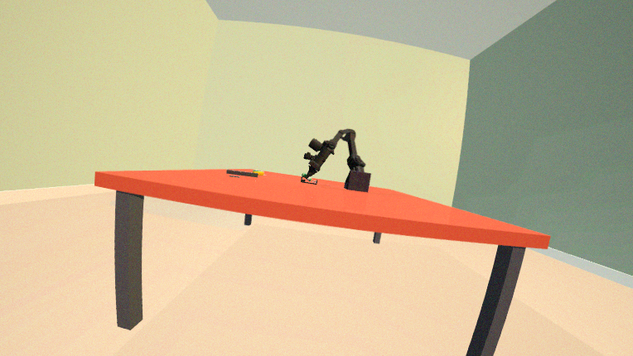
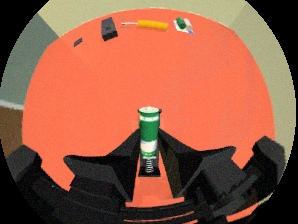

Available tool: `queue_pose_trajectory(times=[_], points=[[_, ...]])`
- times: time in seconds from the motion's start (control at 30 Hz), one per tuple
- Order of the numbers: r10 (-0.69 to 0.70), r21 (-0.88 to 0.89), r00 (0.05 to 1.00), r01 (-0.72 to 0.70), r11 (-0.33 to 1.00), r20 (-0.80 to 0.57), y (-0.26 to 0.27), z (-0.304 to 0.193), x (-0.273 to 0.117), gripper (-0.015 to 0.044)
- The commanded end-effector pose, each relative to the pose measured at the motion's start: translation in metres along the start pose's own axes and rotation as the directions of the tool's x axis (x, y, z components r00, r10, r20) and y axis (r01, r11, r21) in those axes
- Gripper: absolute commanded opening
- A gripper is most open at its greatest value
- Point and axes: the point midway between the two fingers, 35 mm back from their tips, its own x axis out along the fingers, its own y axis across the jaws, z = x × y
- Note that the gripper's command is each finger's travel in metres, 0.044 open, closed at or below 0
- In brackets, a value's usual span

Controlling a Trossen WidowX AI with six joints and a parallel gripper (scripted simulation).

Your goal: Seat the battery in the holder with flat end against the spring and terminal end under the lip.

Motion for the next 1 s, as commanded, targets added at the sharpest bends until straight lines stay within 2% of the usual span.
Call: queue_pose_trajectory(times=[0.0, 0.97], points=[[0.004, -0.007, 1.0, -0.004, 1.0, 0.016, 0.0, -0.003, 0.0, 0.0068], [0.009, -0.009, 0.999, -0.009, 1.0, 0.033, -0.001, -0.023, -0.007, 0.0068]])
